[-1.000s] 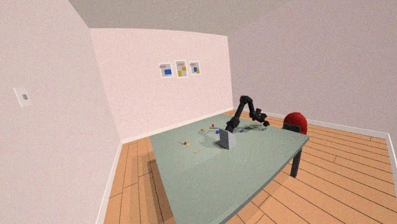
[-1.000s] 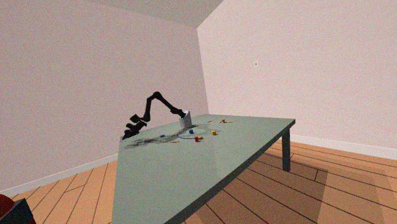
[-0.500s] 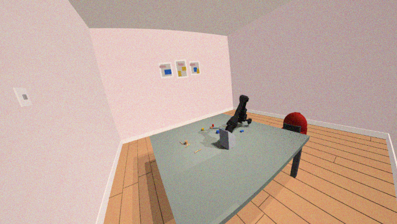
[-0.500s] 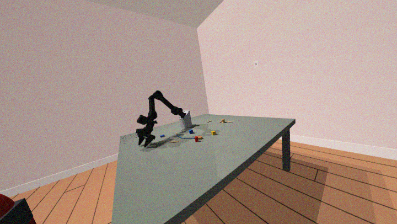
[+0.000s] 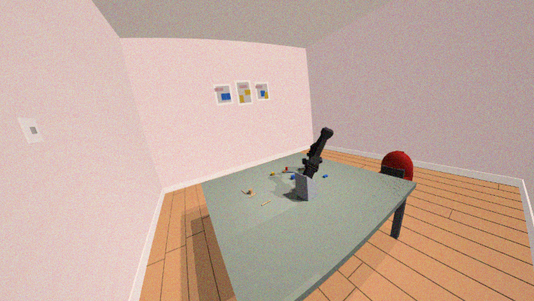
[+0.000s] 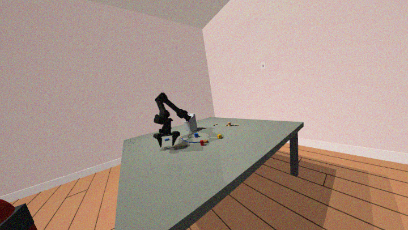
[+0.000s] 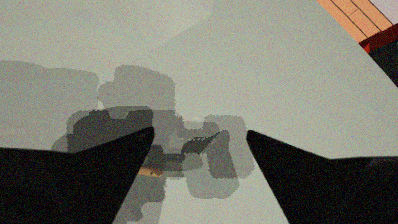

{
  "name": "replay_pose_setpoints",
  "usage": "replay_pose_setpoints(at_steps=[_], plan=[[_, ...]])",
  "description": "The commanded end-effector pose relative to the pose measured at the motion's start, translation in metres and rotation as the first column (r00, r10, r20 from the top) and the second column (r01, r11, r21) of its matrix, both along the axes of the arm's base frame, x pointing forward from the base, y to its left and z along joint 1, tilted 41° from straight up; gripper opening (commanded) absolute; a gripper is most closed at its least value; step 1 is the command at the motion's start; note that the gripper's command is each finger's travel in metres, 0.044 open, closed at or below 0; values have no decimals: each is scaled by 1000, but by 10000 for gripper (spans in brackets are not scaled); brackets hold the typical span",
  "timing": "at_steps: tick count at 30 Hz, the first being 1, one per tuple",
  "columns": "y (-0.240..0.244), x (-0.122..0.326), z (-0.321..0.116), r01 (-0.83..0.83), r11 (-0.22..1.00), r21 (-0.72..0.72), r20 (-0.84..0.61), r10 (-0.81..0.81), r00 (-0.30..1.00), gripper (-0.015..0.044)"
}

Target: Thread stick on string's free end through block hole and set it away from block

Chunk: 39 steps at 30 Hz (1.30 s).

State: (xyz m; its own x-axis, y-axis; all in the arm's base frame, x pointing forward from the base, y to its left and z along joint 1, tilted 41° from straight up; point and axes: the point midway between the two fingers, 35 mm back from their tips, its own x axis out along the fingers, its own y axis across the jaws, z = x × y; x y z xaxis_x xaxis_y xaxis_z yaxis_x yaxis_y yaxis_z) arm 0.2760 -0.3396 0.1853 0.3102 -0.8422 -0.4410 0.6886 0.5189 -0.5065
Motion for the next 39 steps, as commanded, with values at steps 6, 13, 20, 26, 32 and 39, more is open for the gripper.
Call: replay_pose_setpoints(at_steps=[6,13,20,26,32,39], plan=[[97,26,-89,-296,934,199,-574,356,738,440],[194,13,-141,-510,724,465,-841,541,1,440],[234,-5,-154,-517,596,614,-789,446,-423,440],[234,-5,-154,-517,596,614,-789,446,-423,440],[234,-5,-154,-517,596,614,-789,446,-423,440],[235,-6,-153,-492,690,531,-841,498,-210,440]])
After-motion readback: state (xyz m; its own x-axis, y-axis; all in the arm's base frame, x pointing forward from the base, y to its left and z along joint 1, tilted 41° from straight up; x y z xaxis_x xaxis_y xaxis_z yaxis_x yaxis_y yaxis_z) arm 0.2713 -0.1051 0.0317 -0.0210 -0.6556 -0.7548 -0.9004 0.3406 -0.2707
